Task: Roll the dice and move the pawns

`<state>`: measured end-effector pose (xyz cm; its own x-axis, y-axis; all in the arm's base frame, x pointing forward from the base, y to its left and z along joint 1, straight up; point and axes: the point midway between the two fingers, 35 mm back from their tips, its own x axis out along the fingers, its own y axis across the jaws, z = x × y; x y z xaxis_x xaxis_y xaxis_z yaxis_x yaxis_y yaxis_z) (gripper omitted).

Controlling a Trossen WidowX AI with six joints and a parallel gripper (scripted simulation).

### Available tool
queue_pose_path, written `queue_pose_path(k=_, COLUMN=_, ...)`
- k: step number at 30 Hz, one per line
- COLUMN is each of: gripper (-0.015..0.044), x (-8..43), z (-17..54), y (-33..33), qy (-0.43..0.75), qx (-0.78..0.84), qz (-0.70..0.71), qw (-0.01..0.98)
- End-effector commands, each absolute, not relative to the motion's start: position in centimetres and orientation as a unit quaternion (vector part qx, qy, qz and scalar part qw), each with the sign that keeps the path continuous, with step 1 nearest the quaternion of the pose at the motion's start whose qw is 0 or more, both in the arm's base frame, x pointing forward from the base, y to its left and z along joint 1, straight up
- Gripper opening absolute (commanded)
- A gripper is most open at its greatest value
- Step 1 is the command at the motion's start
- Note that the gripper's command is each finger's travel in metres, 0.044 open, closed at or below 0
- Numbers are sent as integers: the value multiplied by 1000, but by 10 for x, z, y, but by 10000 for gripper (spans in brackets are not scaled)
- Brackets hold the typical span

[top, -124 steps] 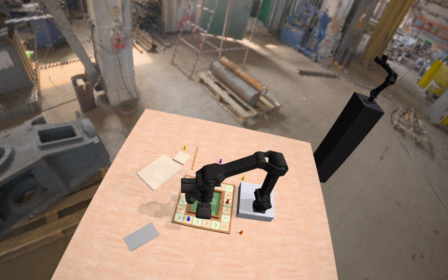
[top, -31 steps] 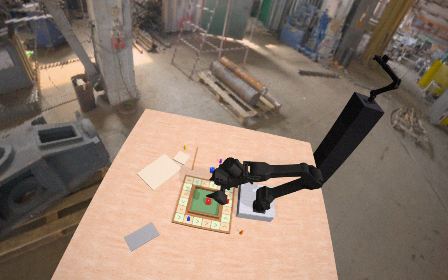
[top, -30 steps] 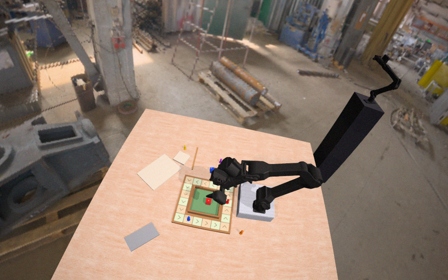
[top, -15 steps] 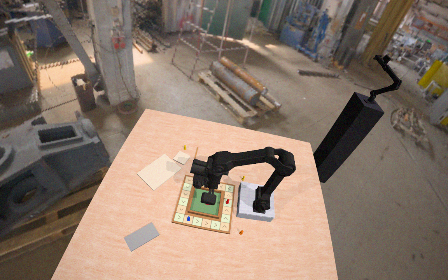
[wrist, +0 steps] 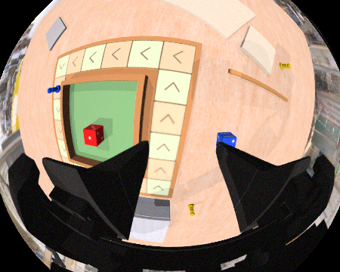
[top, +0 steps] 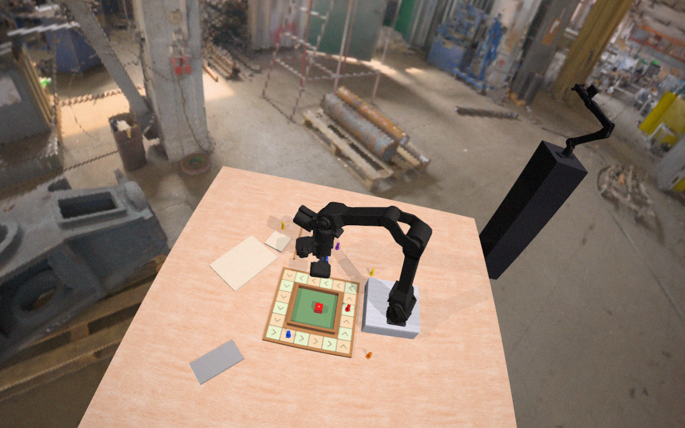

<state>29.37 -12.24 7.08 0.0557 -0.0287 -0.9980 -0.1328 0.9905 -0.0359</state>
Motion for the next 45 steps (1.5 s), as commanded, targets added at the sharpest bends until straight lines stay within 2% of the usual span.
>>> queue_pose_path(k=1, gripper=275, x=278, z=57, y=-188, qy=693, qx=-75, qz=57, qw=714)
queue_pose_path(k=4, gripper=275, x=270, z=52, y=-208, qy=697, qx=-81, qz=63, qw=709)
queue_pose_path(k=43, gripper=275, x=276, z=-8, y=-210, qy=697, qx=-81, qz=63, qw=710)
queue_pose_path(k=45, gripper=223, x=276, z=-8, y=-210, qy=697, qx=-81, qz=63, qw=710)
